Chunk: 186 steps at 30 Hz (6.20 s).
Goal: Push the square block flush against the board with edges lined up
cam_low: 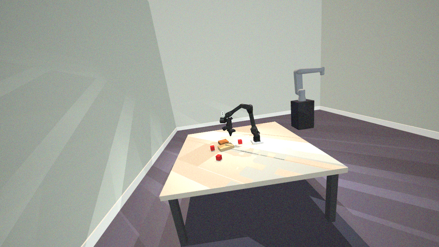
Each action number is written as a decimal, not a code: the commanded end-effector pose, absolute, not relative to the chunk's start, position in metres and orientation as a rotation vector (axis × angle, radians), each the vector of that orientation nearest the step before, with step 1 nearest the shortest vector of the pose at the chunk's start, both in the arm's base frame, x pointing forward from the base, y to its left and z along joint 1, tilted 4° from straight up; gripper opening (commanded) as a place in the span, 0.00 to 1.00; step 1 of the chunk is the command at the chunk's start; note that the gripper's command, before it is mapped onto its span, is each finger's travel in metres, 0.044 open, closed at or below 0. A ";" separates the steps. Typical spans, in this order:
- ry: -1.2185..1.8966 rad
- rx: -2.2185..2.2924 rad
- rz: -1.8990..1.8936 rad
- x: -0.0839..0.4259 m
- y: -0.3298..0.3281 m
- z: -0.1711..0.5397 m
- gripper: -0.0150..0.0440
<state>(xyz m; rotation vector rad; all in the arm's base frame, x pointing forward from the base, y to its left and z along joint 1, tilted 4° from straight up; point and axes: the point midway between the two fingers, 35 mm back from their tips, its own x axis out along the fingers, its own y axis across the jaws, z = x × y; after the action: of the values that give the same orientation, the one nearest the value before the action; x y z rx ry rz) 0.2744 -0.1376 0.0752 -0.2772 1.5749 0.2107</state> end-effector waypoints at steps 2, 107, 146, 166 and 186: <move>1.593 -0.205 0.150 0.279 -0.139 0.076 0.25; 1.331 0.942 -1.008 0.378 -0.137 0.019 0.25; 1.327 0.939 -1.009 0.395 -0.178 0.077 0.25; 1.328 0.943 -1.010 0.385 -0.154 0.020 0.25; 1.330 0.944 -1.009 0.381 -0.133 0.019 0.25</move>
<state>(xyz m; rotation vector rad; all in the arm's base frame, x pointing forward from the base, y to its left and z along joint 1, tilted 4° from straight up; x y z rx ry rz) 0.3824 -0.1387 0.0196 0.9404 1.3282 -1.0108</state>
